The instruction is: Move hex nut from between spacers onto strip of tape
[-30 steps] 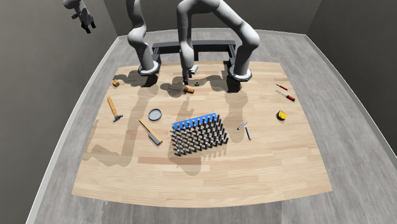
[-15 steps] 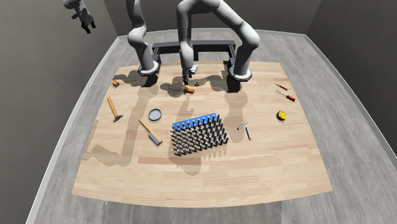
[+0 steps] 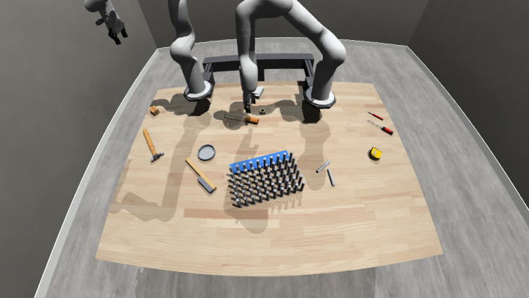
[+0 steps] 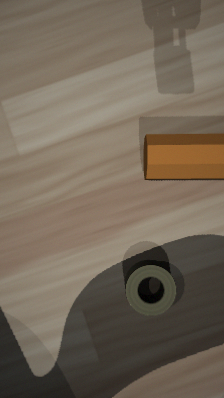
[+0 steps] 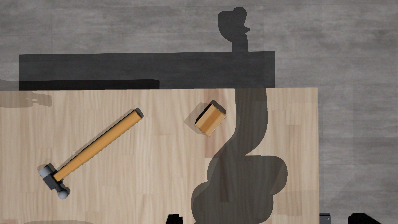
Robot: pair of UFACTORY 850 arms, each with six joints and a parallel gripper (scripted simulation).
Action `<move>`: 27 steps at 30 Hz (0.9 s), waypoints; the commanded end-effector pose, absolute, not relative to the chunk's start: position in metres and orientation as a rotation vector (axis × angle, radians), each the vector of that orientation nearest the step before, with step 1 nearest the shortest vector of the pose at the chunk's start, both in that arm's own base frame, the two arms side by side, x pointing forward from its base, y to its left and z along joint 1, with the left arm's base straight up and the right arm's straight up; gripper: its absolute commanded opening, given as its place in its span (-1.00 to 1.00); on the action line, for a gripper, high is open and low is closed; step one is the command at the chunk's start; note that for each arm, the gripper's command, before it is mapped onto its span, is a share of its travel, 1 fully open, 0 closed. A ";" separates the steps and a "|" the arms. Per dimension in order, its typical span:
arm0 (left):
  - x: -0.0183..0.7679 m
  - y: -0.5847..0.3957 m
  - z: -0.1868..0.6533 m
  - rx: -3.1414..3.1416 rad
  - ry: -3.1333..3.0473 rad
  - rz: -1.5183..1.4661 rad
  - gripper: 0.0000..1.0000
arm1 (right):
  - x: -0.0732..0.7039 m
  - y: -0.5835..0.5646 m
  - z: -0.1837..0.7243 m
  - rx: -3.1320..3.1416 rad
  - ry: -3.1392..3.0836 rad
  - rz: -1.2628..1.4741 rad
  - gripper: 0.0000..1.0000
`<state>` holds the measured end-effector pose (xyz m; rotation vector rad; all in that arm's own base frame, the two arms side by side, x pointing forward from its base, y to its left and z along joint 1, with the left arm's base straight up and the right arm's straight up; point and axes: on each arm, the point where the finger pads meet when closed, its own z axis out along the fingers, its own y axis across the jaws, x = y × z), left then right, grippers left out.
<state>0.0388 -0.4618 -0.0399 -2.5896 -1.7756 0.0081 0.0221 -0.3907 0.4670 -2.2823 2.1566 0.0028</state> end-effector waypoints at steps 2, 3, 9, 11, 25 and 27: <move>0.039 -0.463 -0.039 -2.591 -1.776 0.009 1.00 | 0.022 -0.391 0.468 -2.283 2.158 0.000 1.00; 0.039 -0.463 -0.039 -2.591 -1.776 0.009 1.00 | 0.022 -0.391 0.468 -2.283 2.158 0.000 1.00; 0.039 -0.463 -0.039 -2.591 -1.776 0.009 1.00 | 0.022 -0.391 0.468 -2.283 2.158 0.000 1.00; 0.039 -0.463 -0.039 -2.591 -1.776 0.009 1.00 | 0.022 -0.391 0.468 -2.283 2.158 0.000 1.00; 0.039 -0.463 -0.042 -2.590 -1.779 0.004 0.29 | 0.022 -0.391 0.468 -2.283 2.158 0.000 1.00; 0.039 -0.463 -0.044 -2.590 -1.780 0.002 0.29 | 0.022 -0.391 0.468 -2.283 2.158 0.000 1.00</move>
